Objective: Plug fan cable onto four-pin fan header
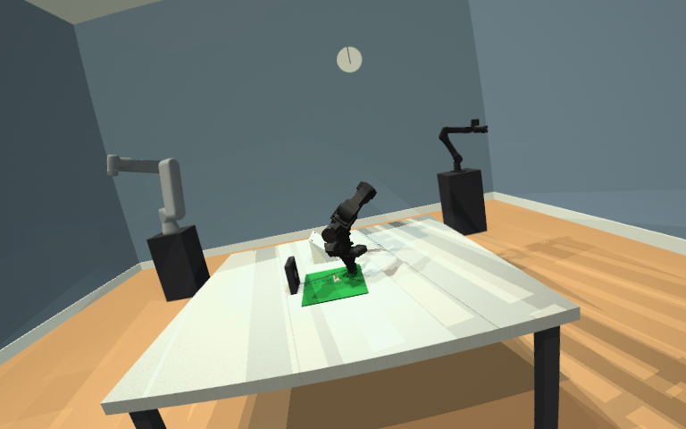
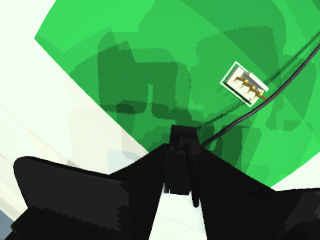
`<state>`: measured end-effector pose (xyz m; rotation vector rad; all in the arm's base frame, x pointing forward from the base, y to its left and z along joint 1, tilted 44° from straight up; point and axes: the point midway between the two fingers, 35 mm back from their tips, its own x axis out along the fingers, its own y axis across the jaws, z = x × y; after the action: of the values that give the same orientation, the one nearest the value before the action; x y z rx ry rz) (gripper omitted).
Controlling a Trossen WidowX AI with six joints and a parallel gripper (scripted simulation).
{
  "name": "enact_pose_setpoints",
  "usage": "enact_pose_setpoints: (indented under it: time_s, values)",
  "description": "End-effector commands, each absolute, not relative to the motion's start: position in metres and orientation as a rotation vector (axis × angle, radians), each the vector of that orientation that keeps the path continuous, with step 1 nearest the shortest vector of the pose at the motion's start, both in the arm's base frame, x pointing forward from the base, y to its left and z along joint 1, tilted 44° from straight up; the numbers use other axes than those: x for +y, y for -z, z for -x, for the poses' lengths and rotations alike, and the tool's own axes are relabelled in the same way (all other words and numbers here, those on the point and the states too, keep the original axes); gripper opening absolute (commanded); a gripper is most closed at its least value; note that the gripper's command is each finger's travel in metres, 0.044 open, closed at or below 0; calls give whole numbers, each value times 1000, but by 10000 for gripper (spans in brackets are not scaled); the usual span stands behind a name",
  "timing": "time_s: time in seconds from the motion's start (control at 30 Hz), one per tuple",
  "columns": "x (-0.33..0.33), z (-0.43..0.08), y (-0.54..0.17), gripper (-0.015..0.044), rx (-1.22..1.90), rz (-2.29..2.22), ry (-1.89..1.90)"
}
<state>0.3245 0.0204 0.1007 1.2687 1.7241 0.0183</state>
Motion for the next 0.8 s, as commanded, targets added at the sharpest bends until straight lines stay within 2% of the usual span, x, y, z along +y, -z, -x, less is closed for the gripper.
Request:
enact_pose_setpoints:
  time_s: [0.0, 0.43, 0.77]
  values:
    - [11, -325, -111, 0, 1719, -1266, -22]
    - [-17, -319, -141, 0, 1721, -1271, -23]
    - [-13, -313, -148, 0, 1651, -1261, 25]
